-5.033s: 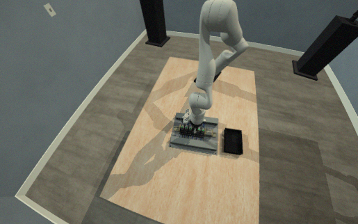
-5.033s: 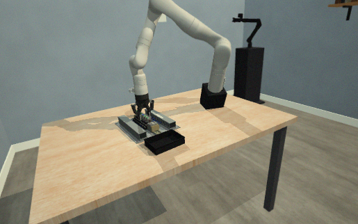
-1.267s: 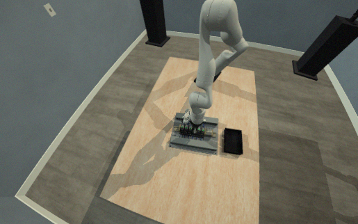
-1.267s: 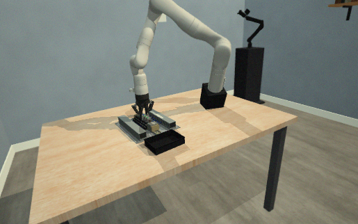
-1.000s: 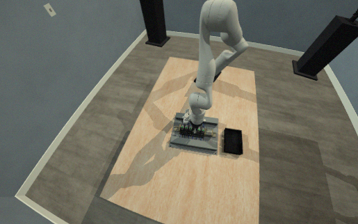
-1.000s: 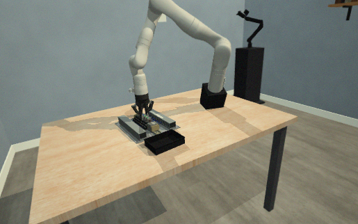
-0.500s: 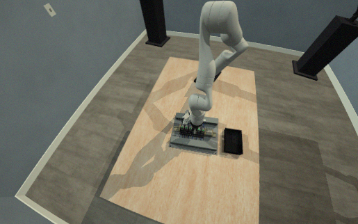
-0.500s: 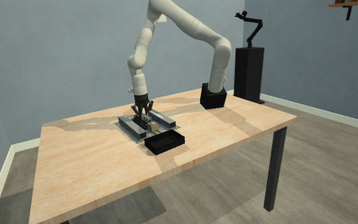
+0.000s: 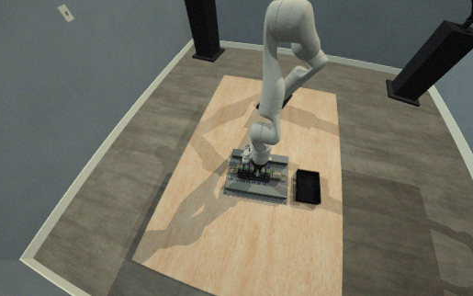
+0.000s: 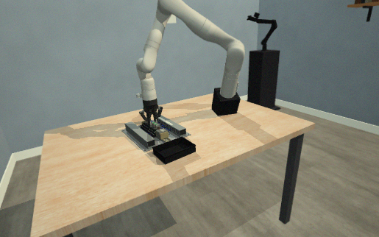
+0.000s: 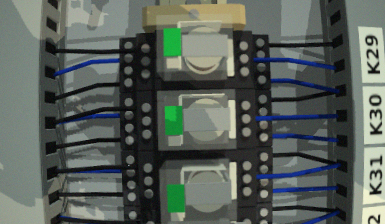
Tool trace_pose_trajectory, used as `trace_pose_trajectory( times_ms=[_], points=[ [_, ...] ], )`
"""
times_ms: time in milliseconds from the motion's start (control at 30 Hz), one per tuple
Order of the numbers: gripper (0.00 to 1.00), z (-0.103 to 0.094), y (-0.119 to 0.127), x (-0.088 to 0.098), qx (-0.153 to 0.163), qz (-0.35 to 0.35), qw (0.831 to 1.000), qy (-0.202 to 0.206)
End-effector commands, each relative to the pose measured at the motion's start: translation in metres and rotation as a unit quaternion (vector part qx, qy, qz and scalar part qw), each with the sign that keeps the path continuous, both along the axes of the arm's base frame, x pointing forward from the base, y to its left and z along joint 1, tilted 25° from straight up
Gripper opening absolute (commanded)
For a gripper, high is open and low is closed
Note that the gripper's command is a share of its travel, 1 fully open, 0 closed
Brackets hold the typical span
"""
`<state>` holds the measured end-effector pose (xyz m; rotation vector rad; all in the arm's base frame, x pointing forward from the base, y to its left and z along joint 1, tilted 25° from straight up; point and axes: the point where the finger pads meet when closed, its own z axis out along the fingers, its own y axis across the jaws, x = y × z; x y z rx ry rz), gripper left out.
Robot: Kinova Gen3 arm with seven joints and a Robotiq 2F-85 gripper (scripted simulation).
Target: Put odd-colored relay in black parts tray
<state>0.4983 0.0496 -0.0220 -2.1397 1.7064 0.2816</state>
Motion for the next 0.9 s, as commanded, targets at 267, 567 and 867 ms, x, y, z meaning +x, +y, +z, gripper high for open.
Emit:
trace_pose_trajectory(
  times_ms=[267, 567, 867],
  points=[
    [0.0, 0.0007, -0.0007, 0.0002, 0.001, -0.004, 1.0, -0.008],
    [0.0, 0.0007, -0.0008, -0.0002, 0.003, -0.006, 1.0, -0.014],
    [0.0, 0.0007, -0.0009, -0.0006, 0.005, -0.009, 1.0, -0.021]
  ],
)
